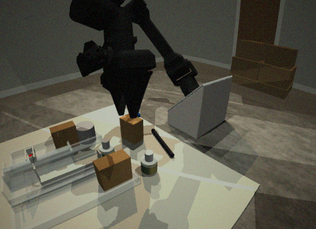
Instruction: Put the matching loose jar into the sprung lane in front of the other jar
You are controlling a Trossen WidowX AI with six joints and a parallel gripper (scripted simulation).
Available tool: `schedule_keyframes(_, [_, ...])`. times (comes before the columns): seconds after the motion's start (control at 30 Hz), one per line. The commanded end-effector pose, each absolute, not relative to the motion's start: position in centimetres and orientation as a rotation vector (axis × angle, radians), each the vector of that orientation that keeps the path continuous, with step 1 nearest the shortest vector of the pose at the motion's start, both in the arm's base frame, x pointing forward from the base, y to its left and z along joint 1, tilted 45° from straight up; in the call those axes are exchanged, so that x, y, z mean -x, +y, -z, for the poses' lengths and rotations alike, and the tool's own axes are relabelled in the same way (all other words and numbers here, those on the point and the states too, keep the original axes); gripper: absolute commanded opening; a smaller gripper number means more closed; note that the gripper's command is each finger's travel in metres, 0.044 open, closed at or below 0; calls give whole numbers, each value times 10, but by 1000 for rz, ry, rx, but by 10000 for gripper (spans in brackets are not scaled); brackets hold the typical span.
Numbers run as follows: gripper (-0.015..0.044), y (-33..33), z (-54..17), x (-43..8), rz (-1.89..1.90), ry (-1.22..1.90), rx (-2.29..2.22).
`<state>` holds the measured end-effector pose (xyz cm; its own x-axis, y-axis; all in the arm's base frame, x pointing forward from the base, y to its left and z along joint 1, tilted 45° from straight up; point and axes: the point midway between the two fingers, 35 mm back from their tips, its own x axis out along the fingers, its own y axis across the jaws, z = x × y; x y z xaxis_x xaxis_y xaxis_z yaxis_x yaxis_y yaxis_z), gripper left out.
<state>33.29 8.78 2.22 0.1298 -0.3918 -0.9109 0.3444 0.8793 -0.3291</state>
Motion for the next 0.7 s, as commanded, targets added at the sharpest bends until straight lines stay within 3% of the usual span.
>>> schedule_keyframes(0.0, [440,70,13,-312,622,1445,323])
schedule_keyframes(0.13, [440,61,35,-291,667,1509,538])
schedule_keyframes(0.67, [440,36,63,-287,668,1509,538])
